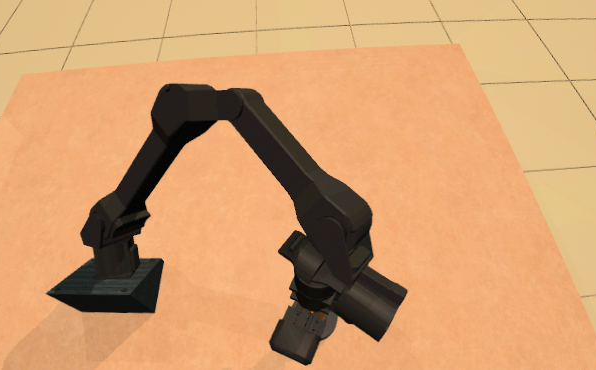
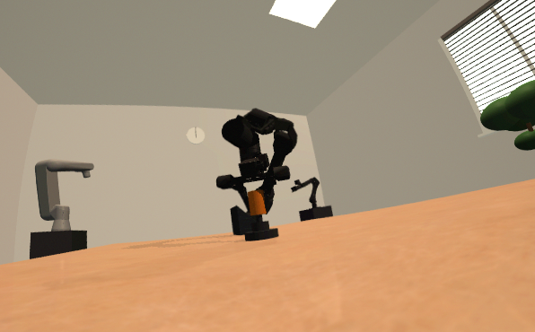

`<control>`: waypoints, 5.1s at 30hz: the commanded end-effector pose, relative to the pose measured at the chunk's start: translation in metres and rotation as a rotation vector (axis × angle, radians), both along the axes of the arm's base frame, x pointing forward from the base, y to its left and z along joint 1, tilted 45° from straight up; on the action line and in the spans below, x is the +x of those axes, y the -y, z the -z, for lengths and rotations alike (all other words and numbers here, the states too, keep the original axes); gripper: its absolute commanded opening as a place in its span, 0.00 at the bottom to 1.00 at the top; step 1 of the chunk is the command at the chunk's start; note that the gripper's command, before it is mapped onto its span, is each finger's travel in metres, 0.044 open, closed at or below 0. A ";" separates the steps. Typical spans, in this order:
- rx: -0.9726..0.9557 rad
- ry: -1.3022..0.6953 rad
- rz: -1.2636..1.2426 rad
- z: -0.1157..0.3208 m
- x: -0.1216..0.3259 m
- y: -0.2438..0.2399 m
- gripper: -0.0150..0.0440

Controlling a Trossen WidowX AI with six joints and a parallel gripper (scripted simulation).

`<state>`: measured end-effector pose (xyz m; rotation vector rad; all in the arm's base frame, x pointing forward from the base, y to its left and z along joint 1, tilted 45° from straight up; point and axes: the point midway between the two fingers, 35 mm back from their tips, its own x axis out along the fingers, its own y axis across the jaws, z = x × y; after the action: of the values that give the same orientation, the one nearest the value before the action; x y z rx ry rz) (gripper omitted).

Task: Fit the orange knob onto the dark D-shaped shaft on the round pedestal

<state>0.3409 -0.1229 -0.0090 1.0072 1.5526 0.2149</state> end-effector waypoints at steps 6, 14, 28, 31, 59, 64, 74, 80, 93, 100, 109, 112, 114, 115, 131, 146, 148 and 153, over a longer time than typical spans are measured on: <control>0.012 -0.112 0.125 -0.006 0.003 0.002 0.25; 0.016 -0.140 0.154 -0.004 0.005 0.001 0.25; 0.015 -0.140 0.154 -0.002 0.001 0.000 0.25; 0.015 -0.140 0.154 -0.002 0.000 0.001 0.25; 0.034 -0.285 0.305 -0.001 0.002 0.003 0.25; 0.034 -0.285 0.305 0.000 0.001 0.002 0.25; 0.034 -0.285 0.305 -0.005 0.001 0.002 0.25; 0.035 -0.285 0.305 -0.005 0.004 0.003 0.25; 0.035 -0.285 0.304 0.000 0.002 -0.001 0.25; 0.035 -0.285 0.305 -0.002 0.000 0.001 0.25; 0.050 -0.401 0.425 -0.004 -0.001 0.002 0.25; 0.054 -0.429 0.455 -0.005 0.000 0.003 0.25; 0.054 -0.429 0.455 -0.005 0.001 0.003 0.25; 0.054 -0.429 0.455 -0.004 0.001 0.003 0.25; 0.054 -0.429 0.455 0.000 0.000 0.000 0.25; 0.054 -0.429 0.455 -0.005 0.002 0.003 0.25; 0.054 -0.429 0.455 -0.004 0.003 0.003 0.25; 0.054 -0.429 0.455 -0.002 0.002 0.002 0.25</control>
<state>0.3429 -0.1239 -0.0057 1.4868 1.6520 -0.2913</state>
